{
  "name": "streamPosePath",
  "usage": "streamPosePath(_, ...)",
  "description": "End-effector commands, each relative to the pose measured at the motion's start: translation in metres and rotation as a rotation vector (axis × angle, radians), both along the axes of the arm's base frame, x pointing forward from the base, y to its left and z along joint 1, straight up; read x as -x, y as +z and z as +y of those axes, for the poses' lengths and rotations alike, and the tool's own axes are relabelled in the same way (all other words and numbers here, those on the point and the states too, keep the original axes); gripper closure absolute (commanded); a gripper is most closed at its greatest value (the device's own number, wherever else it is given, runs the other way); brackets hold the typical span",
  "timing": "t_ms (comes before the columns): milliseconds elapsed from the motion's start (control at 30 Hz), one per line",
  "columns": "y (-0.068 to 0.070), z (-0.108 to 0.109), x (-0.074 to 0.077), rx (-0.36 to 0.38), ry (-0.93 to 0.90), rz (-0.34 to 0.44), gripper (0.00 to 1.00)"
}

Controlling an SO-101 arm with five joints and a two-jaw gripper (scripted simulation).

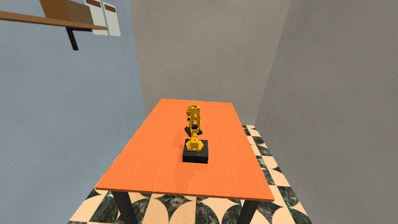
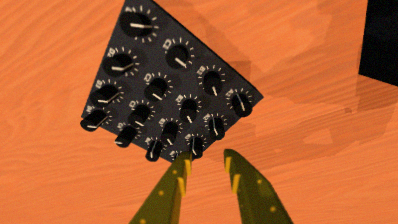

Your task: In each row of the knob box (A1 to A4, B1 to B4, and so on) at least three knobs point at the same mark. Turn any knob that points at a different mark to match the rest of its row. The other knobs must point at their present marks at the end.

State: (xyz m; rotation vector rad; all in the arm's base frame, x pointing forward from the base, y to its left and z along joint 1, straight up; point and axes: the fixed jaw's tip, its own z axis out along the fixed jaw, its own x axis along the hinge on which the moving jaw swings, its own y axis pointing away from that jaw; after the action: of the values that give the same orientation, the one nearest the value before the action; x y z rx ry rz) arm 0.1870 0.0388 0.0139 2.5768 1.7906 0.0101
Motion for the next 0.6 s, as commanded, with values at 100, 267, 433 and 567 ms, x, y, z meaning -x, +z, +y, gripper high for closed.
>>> streamPosePath(100, 0.003, 0.008, -0.024, 0.000, 0.020, 0.006, 0.90)
streamPosePath(267, 0.002, 0.012, -0.040, 0.000, 0.020, 0.006, 0.90)
streamPosePath(433, -0.001, 0.015, -0.052, 0.000, 0.020, 0.006, 0.90)
streamPosePath(567, -0.001, 0.016, -0.055, 0.000, 0.020, 0.006, 0.90)
